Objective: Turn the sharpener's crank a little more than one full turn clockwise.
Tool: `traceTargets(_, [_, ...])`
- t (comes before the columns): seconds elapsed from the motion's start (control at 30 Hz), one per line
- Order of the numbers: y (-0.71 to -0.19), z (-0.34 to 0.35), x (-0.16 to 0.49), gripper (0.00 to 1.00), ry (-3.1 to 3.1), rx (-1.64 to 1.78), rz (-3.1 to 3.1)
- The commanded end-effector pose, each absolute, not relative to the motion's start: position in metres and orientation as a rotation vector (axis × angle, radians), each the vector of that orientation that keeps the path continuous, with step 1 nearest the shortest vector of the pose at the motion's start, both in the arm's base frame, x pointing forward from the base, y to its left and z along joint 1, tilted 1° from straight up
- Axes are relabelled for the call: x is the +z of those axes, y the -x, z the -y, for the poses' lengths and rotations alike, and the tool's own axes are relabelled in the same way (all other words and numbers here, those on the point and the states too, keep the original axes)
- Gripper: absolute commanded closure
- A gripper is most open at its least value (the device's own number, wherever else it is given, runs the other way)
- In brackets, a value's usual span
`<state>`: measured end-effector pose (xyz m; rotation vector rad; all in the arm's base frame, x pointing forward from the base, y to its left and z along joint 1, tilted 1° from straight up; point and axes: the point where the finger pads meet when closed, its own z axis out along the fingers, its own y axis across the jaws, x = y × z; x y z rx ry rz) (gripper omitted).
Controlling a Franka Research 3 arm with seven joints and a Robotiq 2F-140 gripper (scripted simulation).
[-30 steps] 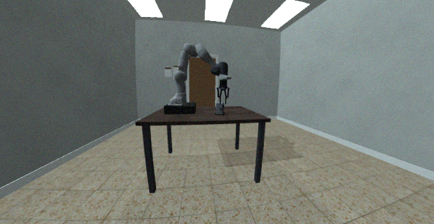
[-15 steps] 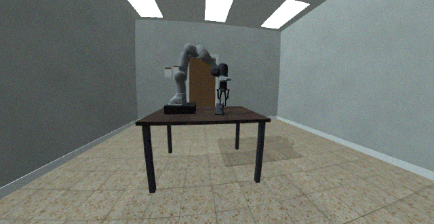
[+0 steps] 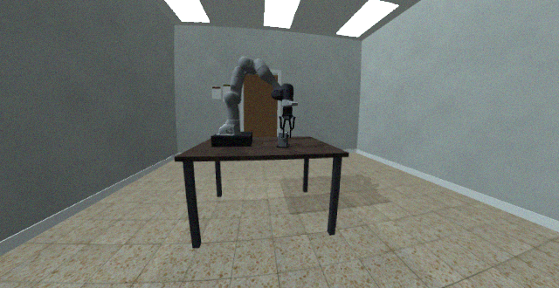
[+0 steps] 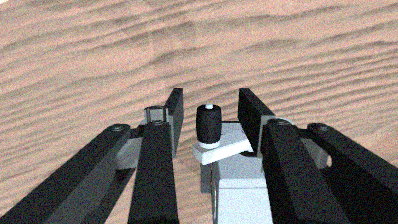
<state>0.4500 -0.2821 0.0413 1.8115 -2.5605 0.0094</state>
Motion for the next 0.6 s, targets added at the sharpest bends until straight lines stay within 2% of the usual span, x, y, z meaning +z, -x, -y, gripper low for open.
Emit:
traceTargets(0.0, [-0.4518, 0.2829, 0.0379, 0.61, -1.825, 0.018, 2.556])
traceTargets(0.57, [-0.4518, 0.2830, 0.0322, 0.61, -1.824, 0.018, 2.556])
